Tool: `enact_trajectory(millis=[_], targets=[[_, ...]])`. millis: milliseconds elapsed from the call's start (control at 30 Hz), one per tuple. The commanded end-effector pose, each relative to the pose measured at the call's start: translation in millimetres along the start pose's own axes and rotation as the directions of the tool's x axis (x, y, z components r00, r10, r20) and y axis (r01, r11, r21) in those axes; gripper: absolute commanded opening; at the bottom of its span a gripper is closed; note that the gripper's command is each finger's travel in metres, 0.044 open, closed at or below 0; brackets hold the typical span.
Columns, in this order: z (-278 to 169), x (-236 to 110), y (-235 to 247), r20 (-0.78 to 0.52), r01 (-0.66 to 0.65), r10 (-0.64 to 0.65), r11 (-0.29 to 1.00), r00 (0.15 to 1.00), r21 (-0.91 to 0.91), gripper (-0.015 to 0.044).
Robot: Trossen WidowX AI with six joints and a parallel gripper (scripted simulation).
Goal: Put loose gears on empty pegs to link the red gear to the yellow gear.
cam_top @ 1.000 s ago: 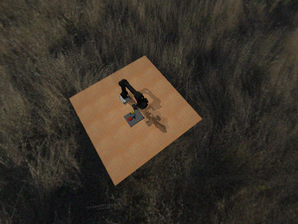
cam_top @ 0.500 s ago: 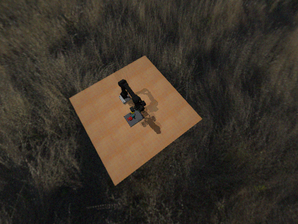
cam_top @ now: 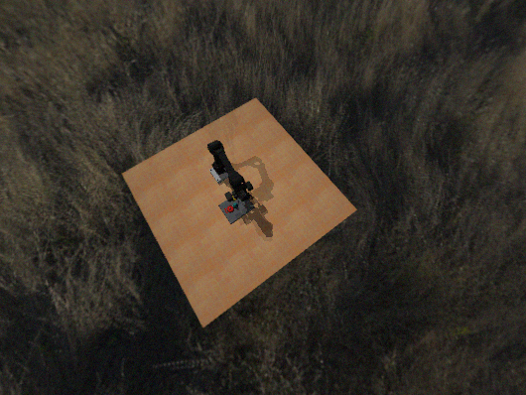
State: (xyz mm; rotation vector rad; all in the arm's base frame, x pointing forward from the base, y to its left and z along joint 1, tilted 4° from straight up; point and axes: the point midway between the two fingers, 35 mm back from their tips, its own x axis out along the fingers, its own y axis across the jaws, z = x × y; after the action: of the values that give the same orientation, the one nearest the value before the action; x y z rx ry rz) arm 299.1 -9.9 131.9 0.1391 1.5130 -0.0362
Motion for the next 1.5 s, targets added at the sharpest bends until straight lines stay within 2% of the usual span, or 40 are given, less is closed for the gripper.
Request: enact_trajectory(millis=[0,600,1033,1467], targets=[[-2.6,8.1,-9.3,-0.004,-0.004,0.004,1.0,1.0,-0.003,0.0],[-8.6,23.6,-33.3,-0.005,-0.003,0.003,1.0,1.0,0.023,0.0],[-8.8,21.5,-33.0,-0.005,-0.001,0.003,0.928,1.0,0.373,0.0],[-8.7,20.9,-32.7,-0.005,0.001,0.003,0.723,1.0,0.691,0.0]])
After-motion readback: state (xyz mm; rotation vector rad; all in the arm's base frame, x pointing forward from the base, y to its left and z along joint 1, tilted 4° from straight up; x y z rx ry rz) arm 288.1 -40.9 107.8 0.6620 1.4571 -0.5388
